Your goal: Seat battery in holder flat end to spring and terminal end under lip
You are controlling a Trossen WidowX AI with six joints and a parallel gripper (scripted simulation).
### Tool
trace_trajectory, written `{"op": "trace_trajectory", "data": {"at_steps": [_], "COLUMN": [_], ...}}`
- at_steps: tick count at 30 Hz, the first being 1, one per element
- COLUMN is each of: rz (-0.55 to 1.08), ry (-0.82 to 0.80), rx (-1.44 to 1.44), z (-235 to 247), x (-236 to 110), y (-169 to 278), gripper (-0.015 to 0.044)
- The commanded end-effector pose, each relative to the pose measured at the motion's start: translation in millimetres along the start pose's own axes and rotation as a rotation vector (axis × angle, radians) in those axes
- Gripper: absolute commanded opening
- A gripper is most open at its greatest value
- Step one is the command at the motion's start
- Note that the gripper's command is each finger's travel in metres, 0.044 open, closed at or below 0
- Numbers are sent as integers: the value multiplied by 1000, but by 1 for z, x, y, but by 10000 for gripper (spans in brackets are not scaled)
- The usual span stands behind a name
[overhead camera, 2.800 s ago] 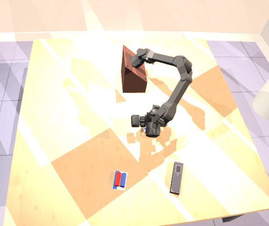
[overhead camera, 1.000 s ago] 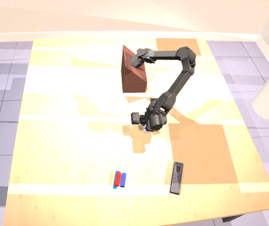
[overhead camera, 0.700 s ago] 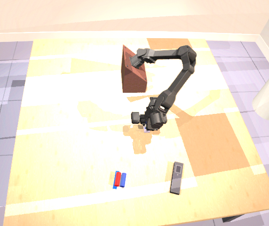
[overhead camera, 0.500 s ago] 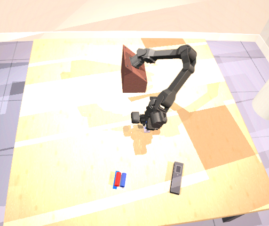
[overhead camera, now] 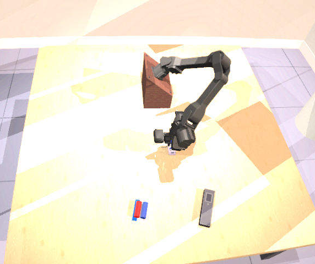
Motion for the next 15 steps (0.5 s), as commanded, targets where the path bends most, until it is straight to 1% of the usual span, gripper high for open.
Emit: {"op": "trace_trajectory", "data": {"at_steps": [1, 15], "rz": [-4, -14], "ry": [1, 1], "rx": [1, 1], "z": [0, 1], "x": [1, 1], "y": [2, 7], "gripper": [72, 72]}}
Point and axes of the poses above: the point midway between the two fingers, 35 mm back from their tips, its own x axis out along the fingers, its own z axis across the jaws, y = z × x, the point moved 2 cm from there along -x, back along the fingers, and after that the axes turned 2 degrees about -x, right-handed, at the moved point
